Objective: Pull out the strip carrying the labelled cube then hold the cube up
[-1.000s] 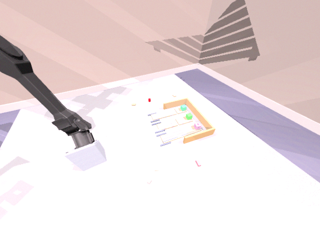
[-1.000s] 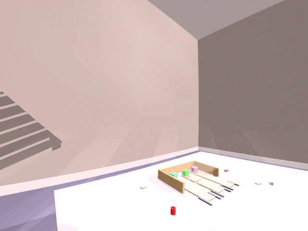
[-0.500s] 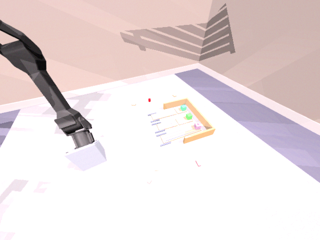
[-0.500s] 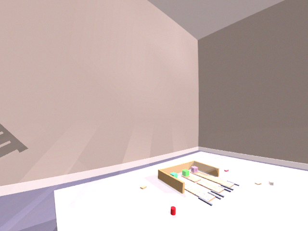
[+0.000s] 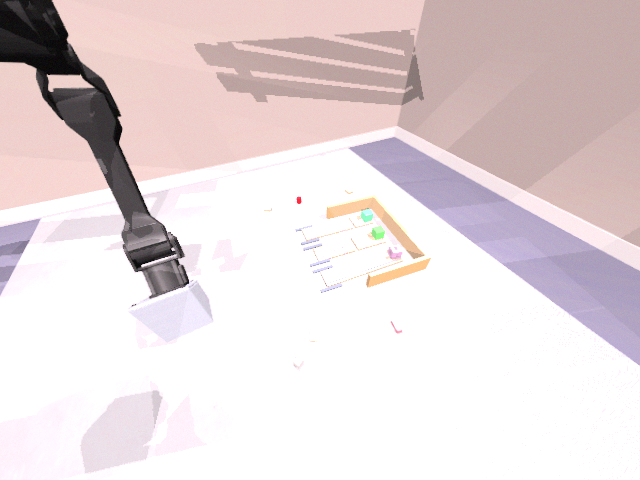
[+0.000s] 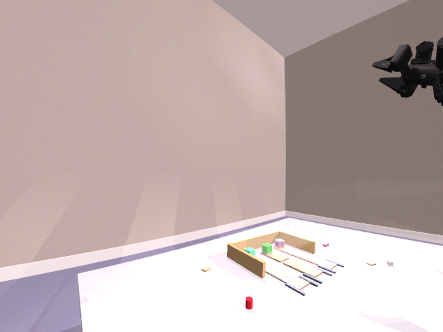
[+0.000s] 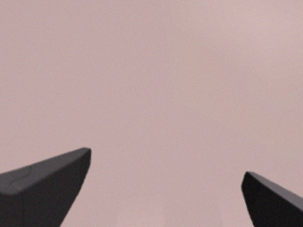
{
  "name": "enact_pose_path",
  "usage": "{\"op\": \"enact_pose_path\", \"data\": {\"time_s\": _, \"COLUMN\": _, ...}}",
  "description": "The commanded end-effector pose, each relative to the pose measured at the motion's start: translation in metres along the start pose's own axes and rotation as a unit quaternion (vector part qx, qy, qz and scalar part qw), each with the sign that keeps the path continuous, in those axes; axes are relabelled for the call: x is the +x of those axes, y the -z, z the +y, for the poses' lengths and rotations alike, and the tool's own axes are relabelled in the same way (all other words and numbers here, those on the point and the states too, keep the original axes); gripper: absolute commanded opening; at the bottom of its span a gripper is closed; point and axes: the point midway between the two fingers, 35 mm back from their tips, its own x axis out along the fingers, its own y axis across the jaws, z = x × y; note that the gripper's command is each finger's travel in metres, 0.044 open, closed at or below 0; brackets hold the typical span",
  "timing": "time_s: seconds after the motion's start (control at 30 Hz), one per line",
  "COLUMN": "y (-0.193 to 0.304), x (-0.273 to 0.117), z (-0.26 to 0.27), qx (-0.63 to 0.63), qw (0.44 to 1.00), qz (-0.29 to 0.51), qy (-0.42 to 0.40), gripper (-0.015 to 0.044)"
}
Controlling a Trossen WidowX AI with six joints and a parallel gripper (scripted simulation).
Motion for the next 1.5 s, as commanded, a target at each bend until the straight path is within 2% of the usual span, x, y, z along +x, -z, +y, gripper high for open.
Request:
{"op": "enact_pose_path", "data": {"time_s": 0.0, "y": 0.067, "x": 0.020, "z": -0.007, "qx": -0.019, "qw": 0.998, "qz": 0.062, "qy": 0.007, "gripper": 0.0400}}
{"op": "enact_pose_path", "data": {"time_s": 0.2, "y": 0.173, "x": 0.030, "z": -0.013, "qx": -0.035, "qw": 0.985, "qz": 0.169, "qy": 0.008, "gripper": 0.0400}}
{"op": "enact_pose_path", "data": {"time_s": 0.4, "y": 0.278, "x": 0.014, "z": -0.013, "qx": -0.059, "qw": 0.958, "qz": 0.280, "qy": -0.003, "gripper": 0.0400}}
{"op": "enact_pose_path", "data": {"time_s": 0.6, "y": 0.375, "x": -0.027, "z": -0.009, "qx": -0.088, "qw": 0.915, "qz": 0.392, "qy": -0.028, "gripper": 0.0400}}
{"op": "enact_pose_path", "data": {"time_s": 0.8, "y": 0.454, "x": -0.090, "z": -0.004, "qx": -0.119, "qw": 0.857, "qz": 0.498, "qy": -0.064, "gripper": 0.0400}}
{"op": "enact_pose_path", "data": {"time_s": 0.87, "y": 0.462, "x": -0.099, "z": -0.004, "qx": -0.123, "qw": 0.848, "qz": 0.510, "qy": -0.070, "gripper": 0.0400}}
{"op": "enact_pose_path", "data": {"time_s": 1.47, "y": 0.463, "x": -0.099, "z": -0.004, "qx": -0.123, "qw": 0.848, "qz": 0.510, "qy": -0.070, "gripper": 0.0400}}
